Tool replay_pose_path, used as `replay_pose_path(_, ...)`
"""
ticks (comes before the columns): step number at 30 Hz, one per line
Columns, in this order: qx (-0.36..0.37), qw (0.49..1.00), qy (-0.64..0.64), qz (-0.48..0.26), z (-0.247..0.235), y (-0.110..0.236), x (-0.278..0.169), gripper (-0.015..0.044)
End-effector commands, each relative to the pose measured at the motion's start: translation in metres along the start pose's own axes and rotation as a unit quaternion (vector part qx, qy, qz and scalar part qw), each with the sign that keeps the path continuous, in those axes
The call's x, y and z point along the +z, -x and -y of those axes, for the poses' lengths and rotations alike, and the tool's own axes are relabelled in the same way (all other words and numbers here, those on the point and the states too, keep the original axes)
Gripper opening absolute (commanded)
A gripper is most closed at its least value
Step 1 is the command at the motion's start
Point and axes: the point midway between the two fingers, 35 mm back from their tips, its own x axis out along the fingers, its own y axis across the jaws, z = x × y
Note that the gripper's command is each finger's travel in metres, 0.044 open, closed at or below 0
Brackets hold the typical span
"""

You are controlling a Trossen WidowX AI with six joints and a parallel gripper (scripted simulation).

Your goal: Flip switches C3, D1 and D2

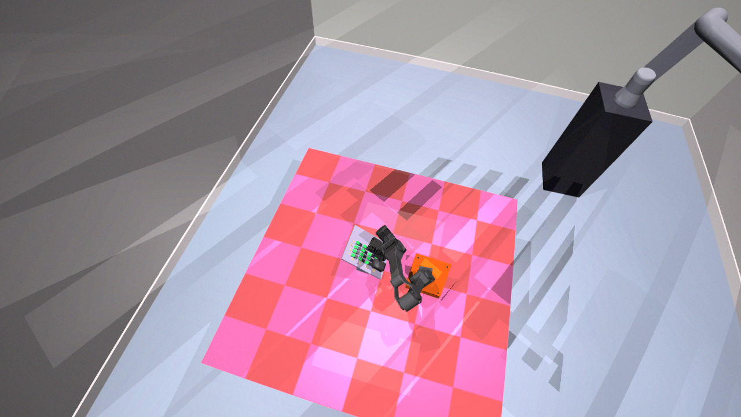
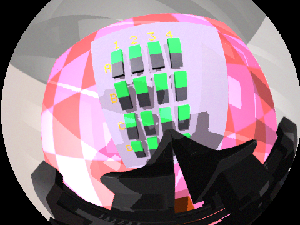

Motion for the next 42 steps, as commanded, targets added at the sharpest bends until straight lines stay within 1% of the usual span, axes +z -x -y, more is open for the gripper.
replay_pose_path(1,0.002,1.000,-0.003,0.000,-0.0003,-0.0054,-0.0009,0.0000)
replay_pose_path(42,0.002,1.000,-0.003,0.000,-0.0004,-0.0104,-0.0010,0.0000)
